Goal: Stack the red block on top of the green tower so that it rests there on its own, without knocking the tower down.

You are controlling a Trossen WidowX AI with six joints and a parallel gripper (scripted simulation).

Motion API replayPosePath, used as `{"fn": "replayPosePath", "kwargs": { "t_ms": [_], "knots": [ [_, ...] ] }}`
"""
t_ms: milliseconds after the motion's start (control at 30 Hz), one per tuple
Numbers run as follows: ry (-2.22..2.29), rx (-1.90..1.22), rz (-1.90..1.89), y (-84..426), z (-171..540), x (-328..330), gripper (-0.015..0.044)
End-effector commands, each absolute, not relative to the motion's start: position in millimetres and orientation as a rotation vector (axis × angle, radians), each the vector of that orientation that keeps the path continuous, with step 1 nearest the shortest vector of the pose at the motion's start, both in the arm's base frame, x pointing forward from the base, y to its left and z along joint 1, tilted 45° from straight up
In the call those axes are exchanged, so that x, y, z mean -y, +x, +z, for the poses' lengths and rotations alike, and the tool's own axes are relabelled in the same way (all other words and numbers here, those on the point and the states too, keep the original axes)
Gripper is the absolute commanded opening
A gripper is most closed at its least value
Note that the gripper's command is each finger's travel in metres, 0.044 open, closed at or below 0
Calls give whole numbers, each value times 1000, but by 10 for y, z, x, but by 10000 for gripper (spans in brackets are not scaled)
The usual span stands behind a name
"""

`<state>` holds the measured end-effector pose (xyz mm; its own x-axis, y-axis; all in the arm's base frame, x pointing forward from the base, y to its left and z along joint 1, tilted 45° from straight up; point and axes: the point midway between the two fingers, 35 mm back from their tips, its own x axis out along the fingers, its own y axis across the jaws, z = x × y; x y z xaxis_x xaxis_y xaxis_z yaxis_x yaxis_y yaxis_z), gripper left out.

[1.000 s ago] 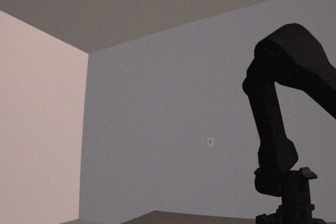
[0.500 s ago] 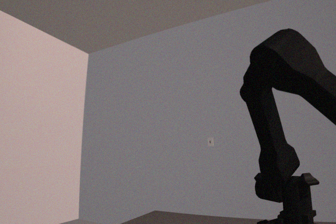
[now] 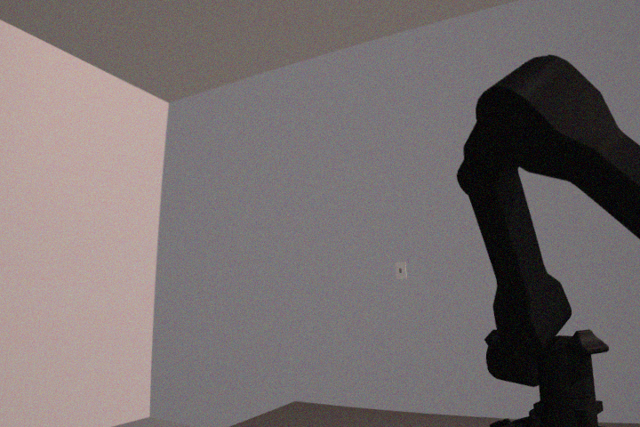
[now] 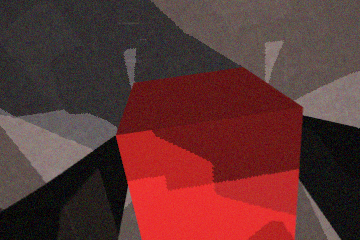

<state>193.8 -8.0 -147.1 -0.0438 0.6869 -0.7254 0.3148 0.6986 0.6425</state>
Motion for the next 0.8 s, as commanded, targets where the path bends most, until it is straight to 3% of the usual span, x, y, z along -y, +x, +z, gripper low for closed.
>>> {"fn": "replayPosePath", "kwargs": {
  "t_ms": [0,233,433,767],
  "knots": [
    [834,-1639,367,1938,-1467,72,204],
    [834,-1639,367,1938,-1467,72,157],
    [832,-1639,365,1953,-1343,205,0],
    [831,-1639,363,1970,-1016,530,0]
  ]
}}
